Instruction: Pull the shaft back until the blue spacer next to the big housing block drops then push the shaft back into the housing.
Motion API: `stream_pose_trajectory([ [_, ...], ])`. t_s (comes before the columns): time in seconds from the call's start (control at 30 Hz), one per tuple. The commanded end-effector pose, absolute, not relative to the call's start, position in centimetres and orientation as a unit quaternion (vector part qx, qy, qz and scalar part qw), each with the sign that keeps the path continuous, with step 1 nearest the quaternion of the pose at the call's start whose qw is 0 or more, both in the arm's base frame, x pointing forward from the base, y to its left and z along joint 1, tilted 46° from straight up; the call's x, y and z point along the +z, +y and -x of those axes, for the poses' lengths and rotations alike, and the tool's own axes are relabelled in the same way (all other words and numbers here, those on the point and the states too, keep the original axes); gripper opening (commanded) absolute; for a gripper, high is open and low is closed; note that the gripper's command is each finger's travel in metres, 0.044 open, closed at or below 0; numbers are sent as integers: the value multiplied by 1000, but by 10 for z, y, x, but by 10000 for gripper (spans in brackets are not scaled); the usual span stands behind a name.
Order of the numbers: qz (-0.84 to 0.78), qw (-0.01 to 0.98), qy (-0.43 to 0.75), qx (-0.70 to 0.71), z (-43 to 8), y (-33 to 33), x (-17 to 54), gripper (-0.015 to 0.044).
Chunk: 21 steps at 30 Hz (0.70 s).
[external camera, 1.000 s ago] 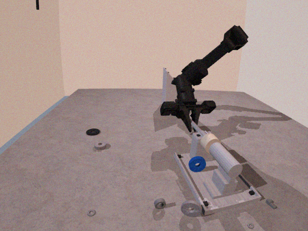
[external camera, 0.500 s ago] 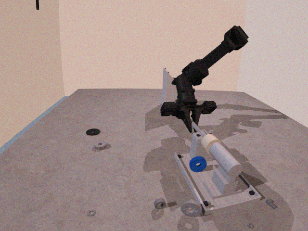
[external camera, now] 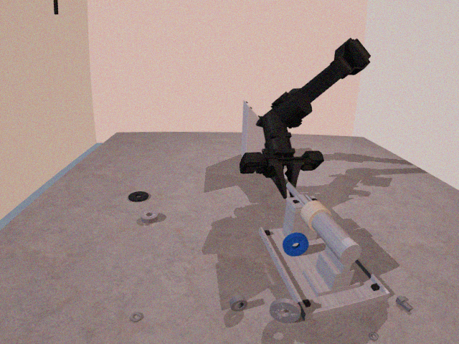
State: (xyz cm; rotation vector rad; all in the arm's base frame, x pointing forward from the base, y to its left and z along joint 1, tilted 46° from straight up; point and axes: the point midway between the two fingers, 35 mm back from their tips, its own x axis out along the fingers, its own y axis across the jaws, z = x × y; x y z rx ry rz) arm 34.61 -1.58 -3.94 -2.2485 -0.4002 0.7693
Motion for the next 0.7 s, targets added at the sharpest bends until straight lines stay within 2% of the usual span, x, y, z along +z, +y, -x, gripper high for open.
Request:
stream_pose_trajectory([
  [0.0,874,355,-154,293,-352,-18,-37,0],
  [0.67,874,355,-154,293,-358,-18,-36,0],
])
